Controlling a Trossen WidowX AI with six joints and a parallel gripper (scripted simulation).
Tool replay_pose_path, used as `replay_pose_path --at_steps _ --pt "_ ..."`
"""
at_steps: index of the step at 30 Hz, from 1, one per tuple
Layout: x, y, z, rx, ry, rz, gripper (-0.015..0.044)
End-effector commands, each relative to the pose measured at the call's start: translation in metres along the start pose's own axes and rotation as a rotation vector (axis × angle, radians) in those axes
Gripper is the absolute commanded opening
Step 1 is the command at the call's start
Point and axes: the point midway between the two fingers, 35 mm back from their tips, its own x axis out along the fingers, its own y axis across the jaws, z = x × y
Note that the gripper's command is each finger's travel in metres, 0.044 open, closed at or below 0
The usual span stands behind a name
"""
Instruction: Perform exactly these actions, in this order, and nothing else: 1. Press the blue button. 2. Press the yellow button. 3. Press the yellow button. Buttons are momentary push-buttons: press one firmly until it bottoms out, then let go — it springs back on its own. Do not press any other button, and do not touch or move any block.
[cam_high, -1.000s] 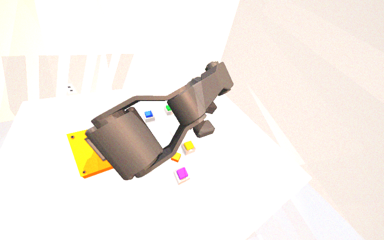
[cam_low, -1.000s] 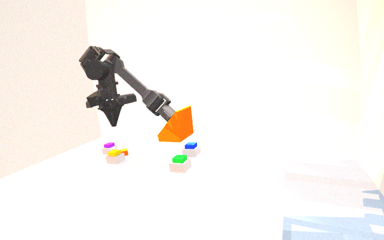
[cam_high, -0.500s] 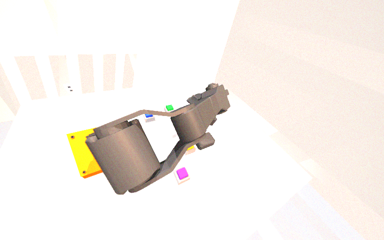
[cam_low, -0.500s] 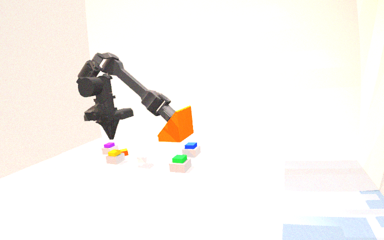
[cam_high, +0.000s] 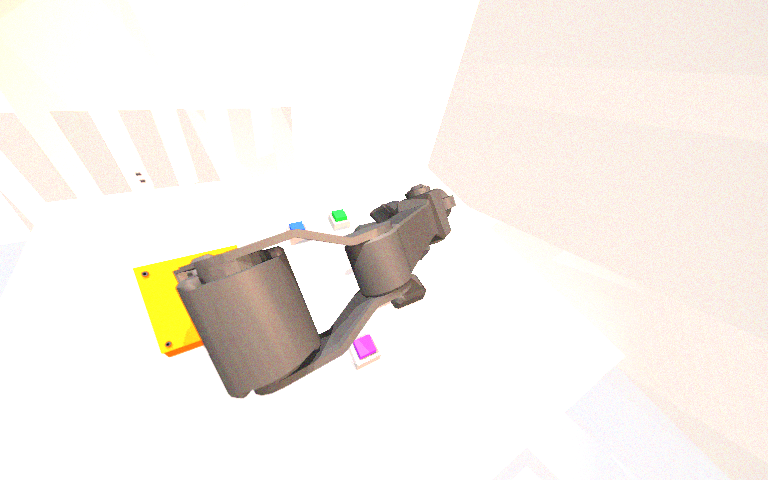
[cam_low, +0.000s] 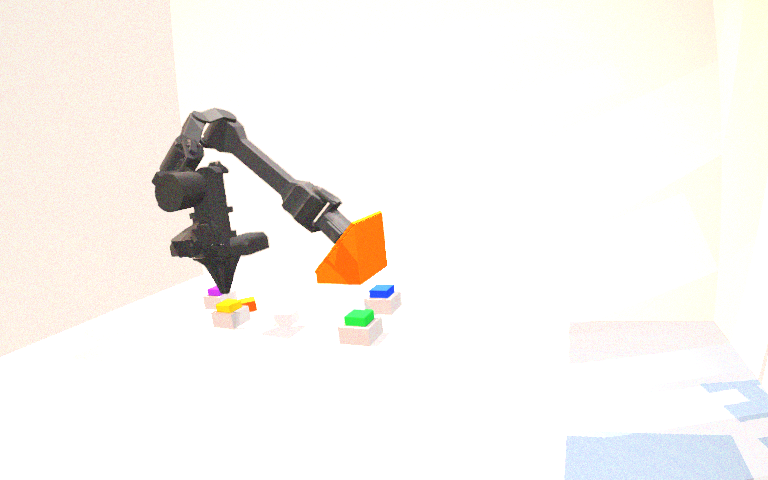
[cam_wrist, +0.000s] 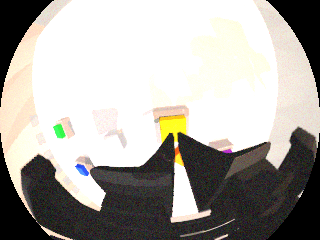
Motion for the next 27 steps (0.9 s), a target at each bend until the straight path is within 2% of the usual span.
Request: replay_pose_path --at_steps 1,12,27 --pt "0.010 0.000 -0.002 -0.007 0.006 -0.008 0.0020" --pt "0.026 -0.001 -0.003 -0.007 0.006 -0.009 0.0020" --pt "0.026 -0.001 -0.003 -0.007 0.006 -0.009 0.0020"
